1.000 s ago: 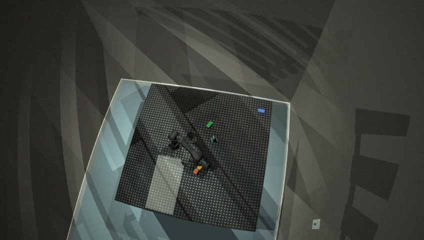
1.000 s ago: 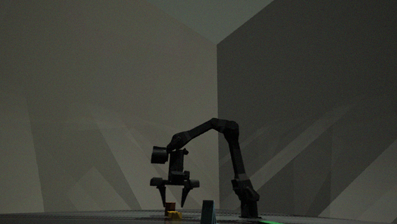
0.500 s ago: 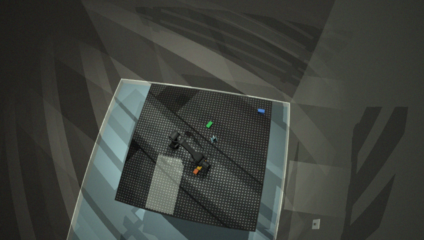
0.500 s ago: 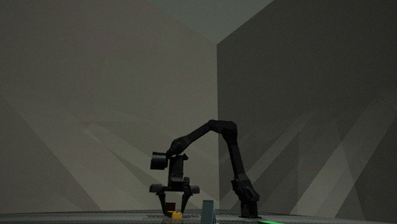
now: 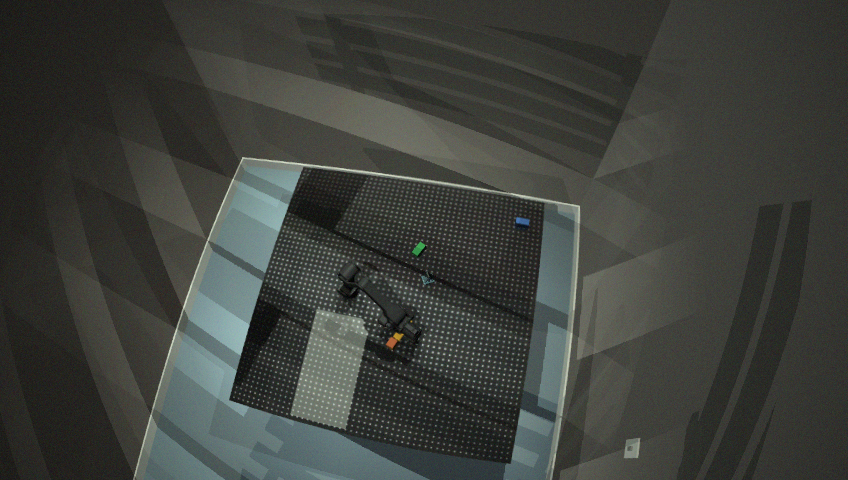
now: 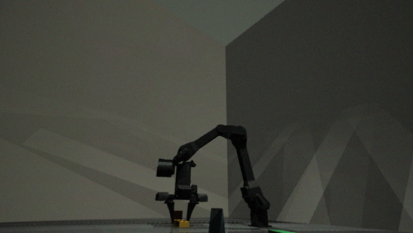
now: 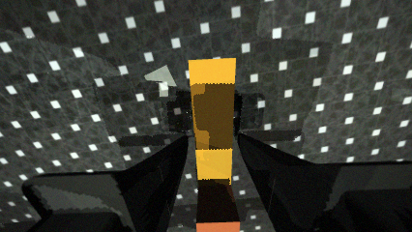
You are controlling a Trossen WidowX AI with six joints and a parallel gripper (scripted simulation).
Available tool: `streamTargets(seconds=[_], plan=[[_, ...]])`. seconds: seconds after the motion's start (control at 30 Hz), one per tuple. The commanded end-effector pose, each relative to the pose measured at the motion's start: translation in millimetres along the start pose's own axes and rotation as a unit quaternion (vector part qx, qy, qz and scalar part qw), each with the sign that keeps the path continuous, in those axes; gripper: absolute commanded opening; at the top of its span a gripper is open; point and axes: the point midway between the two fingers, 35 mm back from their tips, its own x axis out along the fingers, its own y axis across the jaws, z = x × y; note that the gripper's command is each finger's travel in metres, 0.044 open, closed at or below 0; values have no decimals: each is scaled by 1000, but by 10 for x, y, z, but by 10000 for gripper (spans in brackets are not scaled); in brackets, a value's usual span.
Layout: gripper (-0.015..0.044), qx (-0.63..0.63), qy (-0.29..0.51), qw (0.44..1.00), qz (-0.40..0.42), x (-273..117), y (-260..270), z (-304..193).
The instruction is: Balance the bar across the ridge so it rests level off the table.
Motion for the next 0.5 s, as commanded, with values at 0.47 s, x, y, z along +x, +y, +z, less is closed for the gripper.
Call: streamTargets(seconds=[0.47], plan=[[0, 0, 0, 1000, 0, -137, -26, -3]])
